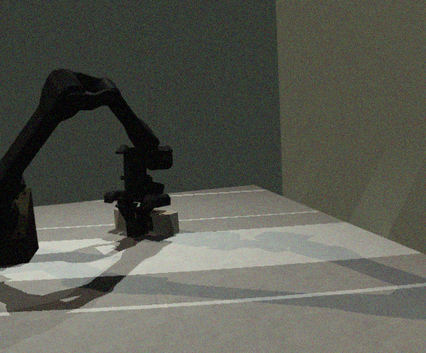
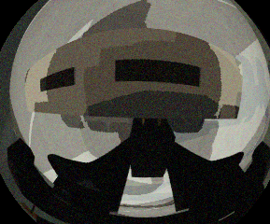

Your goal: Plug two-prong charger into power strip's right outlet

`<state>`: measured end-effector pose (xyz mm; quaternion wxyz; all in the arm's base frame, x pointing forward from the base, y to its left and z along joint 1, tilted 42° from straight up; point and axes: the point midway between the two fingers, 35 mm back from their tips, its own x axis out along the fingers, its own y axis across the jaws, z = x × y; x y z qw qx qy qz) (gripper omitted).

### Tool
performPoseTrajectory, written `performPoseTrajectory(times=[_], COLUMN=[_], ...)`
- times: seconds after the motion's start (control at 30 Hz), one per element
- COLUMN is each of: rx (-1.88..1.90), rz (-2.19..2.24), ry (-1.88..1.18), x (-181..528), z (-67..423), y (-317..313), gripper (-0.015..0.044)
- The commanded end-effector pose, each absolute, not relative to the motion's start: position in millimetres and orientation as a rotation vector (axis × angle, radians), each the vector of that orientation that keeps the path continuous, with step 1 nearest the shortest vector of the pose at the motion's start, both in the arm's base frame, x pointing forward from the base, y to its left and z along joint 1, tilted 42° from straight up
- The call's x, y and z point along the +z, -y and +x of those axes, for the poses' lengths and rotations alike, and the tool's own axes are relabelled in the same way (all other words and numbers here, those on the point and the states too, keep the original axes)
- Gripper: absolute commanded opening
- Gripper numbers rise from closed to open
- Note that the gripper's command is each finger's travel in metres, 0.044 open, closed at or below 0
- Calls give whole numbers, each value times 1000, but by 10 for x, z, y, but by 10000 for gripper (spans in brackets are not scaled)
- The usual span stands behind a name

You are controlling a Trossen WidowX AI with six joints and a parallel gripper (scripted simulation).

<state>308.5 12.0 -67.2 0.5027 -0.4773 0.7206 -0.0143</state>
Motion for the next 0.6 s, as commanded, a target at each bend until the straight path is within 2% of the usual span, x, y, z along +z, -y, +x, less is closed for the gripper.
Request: performPoseTrajectory(times=[0.0, 0.57], rx=[-35, -35], rz=[-1147, -1147], ry=[-1742, -1741], x=[-675, -688], z=[3087, 3120], y=[-126, -148], gripper=[0, 0])
